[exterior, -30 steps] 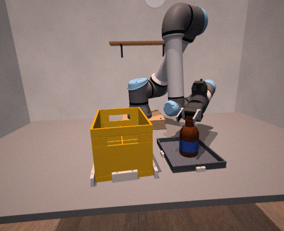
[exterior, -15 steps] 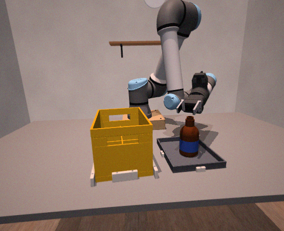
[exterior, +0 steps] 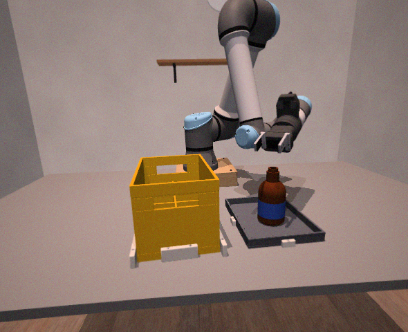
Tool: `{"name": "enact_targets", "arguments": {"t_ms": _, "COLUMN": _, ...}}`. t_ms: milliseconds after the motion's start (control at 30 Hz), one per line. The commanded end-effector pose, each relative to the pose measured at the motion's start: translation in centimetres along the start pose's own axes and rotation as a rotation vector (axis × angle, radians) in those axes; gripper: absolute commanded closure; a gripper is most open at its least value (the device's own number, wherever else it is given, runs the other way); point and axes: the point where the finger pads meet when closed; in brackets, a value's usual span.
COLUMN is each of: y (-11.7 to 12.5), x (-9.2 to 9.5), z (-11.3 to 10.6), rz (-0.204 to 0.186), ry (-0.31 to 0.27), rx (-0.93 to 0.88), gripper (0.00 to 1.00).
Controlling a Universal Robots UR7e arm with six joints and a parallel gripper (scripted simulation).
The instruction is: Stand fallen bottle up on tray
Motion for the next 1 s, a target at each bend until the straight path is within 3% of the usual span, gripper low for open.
{"name": "enact_targets", "arguments": {"t_ms": 0, "y": 0.07, "x": 0.31, "z": 0.57, "rz": -0.003, "ry": -0.004, "rx": 0.005, "gripper": 0.0}}
{"name": "enact_targets", "arguments": {"t_ms": 600, "y": 0.07, "x": 0.52, "z": 1.21, "rz": -0.003, "ry": -0.004, "rx": 0.005, "gripper": 0.0}}
{"name": "enact_targets", "arguments": {"t_ms": 633, "y": 0.07, "x": 0.51, "z": 1.2, "rz": -0.003, "ry": -0.004, "rx": 0.006, "gripper": 1.0}}
{"name": "enact_targets", "arguments": {"t_ms": 967, "y": 0.07, "x": 0.51, "z": 1.2, "rz": -0.003, "ry": -0.004, "rx": 0.006, "gripper": 1.0}}
Point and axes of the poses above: the point where the finger pads meet when closed, its own x axis back along the fingers, its own y axis across the jaws, z = x × y, and after that the axes turned 3 degrees about x, right-handed
